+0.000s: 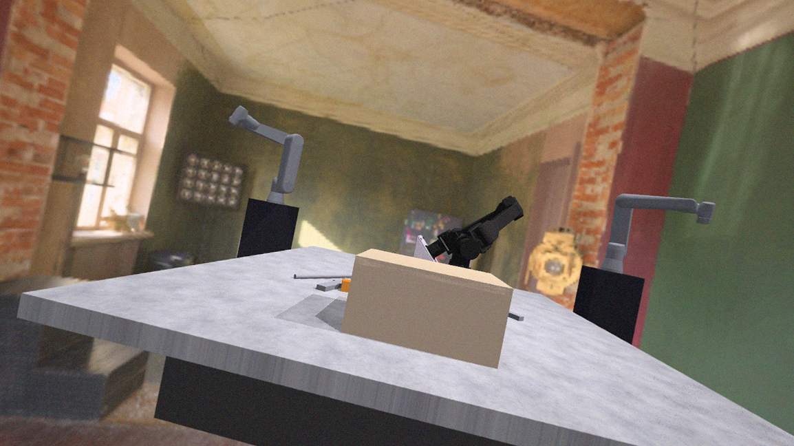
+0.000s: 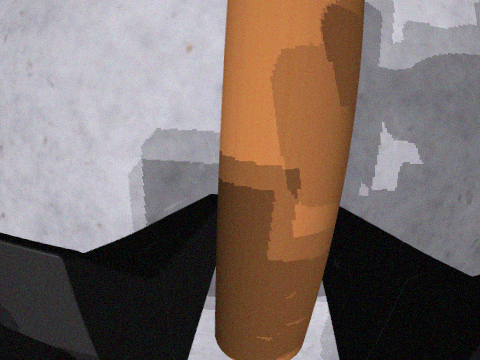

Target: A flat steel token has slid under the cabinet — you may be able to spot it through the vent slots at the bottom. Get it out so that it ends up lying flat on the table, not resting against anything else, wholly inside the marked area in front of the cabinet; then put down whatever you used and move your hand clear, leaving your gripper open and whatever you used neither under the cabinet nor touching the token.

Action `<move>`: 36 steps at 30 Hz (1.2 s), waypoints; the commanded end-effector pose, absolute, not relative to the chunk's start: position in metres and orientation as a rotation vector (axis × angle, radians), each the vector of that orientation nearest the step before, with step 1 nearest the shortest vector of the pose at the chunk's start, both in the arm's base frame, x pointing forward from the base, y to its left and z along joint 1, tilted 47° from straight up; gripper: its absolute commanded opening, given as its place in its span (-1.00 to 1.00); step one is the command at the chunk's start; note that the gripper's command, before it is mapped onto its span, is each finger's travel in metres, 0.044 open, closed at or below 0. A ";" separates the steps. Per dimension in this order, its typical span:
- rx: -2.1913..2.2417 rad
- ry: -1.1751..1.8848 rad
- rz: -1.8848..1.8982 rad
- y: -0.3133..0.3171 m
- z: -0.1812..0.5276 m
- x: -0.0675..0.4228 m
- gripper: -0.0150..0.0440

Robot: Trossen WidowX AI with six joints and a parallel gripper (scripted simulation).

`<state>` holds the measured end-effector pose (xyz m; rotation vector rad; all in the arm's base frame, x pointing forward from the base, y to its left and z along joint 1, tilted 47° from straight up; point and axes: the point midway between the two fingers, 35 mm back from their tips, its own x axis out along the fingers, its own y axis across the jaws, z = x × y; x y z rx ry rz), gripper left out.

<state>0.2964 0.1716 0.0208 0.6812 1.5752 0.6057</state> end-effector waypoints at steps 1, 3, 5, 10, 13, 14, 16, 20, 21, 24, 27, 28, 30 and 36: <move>0.683 1.573 0.611 0.172 0.020 0.303 -0.49; 0.683 1.573 0.611 0.172 0.020 0.305 -0.49; 0.682 1.573 0.611 0.172 0.020 0.307 -0.49; 0.682 1.573 0.611 0.172 0.020 0.312 -0.49; 0.682 1.573 0.611 0.172 0.019 0.316 -0.49; 0.682 1.573 0.611 0.172 0.019 0.317 -0.49; 0.682 1.572 0.611 0.172 0.019 0.319 -0.49; 0.682 1.572 0.611 0.172 0.019 0.323 -0.49; 0.682 1.572 0.611 0.172 0.019 0.324 -0.49; 0.682 1.572 0.611 0.172 0.018 0.327 -0.49; 0.682 1.572 0.611 0.172 0.018 0.330 -0.49; 0.682 1.572 0.611 0.172 0.018 0.331 -0.49; 0.682 1.572 0.611 0.172 0.018 0.333 -0.49; 0.681 1.571 0.612 0.172 0.017 0.339 -0.49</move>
